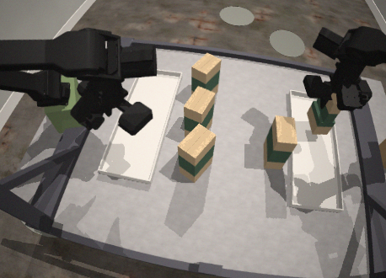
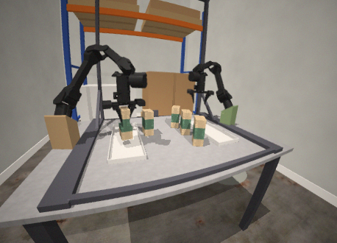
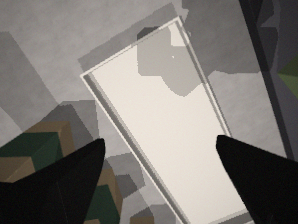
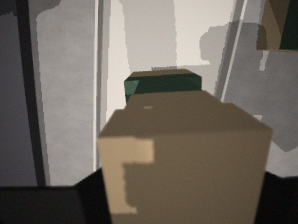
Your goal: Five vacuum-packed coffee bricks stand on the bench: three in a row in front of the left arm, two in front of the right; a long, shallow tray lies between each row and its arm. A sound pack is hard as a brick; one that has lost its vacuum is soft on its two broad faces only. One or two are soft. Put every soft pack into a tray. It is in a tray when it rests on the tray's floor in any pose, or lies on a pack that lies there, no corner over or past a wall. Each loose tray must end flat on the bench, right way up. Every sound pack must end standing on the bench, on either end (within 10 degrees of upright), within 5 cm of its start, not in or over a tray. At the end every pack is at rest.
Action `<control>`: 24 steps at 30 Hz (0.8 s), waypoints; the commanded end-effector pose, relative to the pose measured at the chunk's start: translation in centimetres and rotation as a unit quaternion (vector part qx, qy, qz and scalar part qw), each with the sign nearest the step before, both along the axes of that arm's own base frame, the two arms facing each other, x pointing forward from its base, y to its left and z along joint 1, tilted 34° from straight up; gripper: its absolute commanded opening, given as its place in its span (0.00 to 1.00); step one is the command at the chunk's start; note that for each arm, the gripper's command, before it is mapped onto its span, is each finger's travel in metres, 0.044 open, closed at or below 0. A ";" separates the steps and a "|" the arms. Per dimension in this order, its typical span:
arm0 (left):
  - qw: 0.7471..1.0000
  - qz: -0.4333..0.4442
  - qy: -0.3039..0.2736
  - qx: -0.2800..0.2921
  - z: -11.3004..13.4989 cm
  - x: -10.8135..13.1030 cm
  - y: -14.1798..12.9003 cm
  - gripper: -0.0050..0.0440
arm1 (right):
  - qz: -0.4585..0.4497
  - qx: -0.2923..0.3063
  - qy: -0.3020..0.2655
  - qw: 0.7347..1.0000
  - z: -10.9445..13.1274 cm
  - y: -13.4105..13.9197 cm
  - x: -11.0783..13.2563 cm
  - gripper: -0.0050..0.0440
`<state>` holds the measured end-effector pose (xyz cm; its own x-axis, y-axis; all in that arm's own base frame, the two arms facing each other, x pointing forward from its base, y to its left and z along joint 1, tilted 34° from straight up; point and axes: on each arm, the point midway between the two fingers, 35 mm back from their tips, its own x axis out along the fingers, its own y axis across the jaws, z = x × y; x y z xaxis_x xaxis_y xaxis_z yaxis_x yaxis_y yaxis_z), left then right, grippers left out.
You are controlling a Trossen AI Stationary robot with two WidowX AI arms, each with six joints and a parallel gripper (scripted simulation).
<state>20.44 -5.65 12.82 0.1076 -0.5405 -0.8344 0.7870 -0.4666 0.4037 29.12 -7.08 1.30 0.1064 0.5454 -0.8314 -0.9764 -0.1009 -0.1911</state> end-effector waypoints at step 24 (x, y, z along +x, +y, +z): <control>1.000 -0.002 -0.007 -0.002 0.3 0.1 -0.1 0.87 | -0.003 -0.003 -0.007 1.000 -2.3 1.6 0.6 0.34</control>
